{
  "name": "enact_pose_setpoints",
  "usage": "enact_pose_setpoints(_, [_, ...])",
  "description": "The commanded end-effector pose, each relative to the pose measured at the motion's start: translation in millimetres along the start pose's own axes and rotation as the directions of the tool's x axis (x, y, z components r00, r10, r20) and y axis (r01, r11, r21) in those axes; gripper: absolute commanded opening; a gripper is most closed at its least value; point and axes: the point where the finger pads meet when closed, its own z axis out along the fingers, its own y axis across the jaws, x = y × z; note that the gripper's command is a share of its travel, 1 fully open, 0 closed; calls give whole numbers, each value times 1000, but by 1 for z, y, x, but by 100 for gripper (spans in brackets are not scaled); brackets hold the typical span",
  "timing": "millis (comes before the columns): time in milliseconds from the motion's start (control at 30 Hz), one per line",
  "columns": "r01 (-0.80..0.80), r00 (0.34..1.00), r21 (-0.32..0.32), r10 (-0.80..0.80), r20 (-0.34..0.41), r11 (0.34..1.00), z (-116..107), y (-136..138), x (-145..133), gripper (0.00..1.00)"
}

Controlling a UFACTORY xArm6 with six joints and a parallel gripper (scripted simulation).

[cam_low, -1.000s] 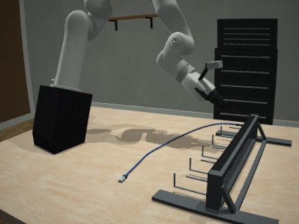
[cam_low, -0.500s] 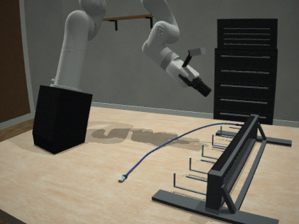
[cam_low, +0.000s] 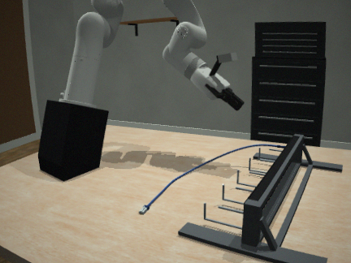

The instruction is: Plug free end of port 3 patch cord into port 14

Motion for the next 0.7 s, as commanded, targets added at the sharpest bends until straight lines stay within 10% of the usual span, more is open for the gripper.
enact_pose_setpoints(0, [-1, 1000, 2, 1, -3, 1000, 0, 17, 2, 0])
enact_pose_setpoints(667, [-1, 1000, 2, 1, -3, 1000, 0, 87, 1, 0])
